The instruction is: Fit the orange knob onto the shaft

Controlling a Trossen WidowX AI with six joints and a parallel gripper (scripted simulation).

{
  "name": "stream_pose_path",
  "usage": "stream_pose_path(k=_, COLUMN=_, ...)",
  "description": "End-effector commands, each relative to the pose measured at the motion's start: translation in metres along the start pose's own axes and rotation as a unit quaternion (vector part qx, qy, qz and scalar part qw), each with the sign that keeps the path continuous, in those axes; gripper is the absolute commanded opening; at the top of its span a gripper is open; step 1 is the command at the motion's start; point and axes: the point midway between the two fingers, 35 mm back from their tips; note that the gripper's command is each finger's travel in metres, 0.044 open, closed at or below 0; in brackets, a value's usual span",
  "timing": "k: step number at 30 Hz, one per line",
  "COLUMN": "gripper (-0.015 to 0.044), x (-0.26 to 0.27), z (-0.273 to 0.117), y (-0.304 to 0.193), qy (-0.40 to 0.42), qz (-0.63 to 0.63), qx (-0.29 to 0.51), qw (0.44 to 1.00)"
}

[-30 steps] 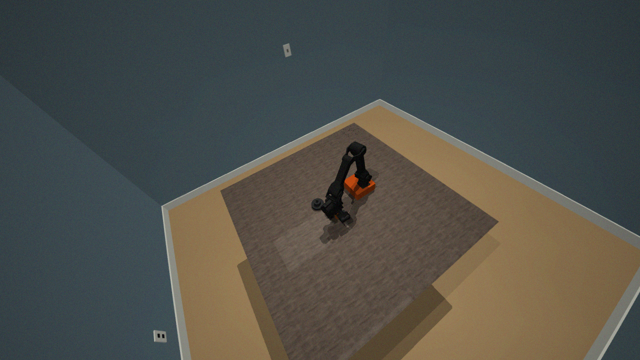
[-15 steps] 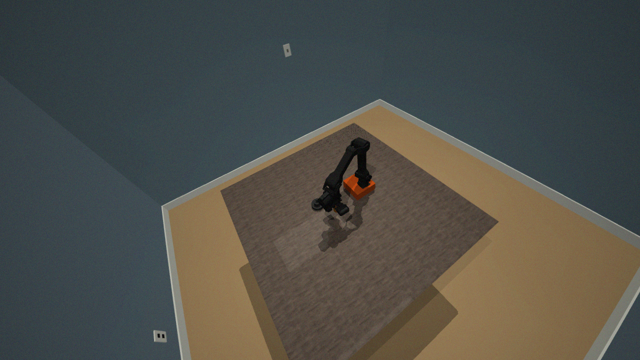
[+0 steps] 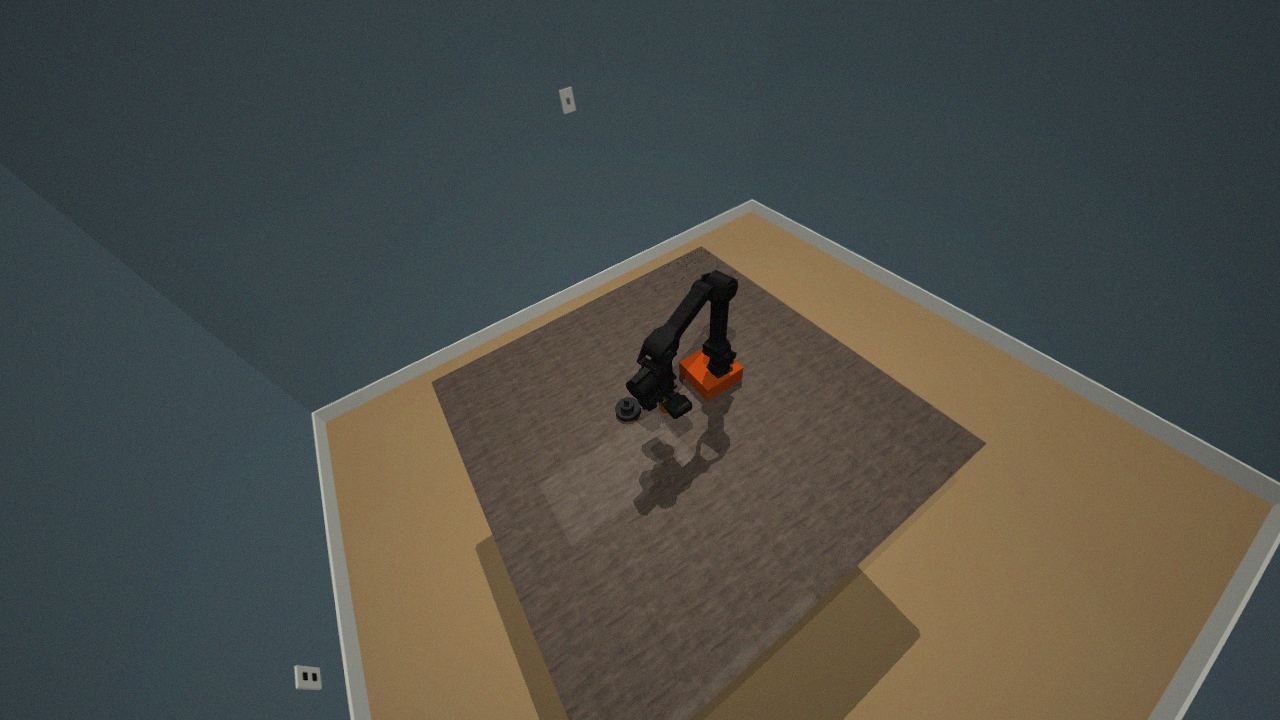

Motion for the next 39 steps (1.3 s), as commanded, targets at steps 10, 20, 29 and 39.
stream_pose_path(k=10, gripper=0.0000, x=-0.021, z=0.003, y=0.023, qy=0.002, qz=0.000, qx=-0.008, qw=1.000)
stream_pose_path(k=20, gripper=0.0000, x=-0.041, z=0.011, y=0.039, qy=0.003, qz=0.004, qx=-0.010, qw=1.000)
stream_pose_path(k=29, gripper=0.0000, x=-0.061, z=0.019, y=0.053, qy=0.005, qz=0.008, qx=-0.014, qw=1.000)
stream_pose_path(k=39, gripper=0.0000, x=-0.088, z=0.028, y=0.066, qy=0.001, qz=0.004, qx=-0.014, qw=1.000)
Point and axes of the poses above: the point midway between the two fingers, 35 mm back from their tips, its own z axis out along the fingers, its own x axis across the jaws, y = z × x, and after that the axes turned 6 degrees about z, right-handed
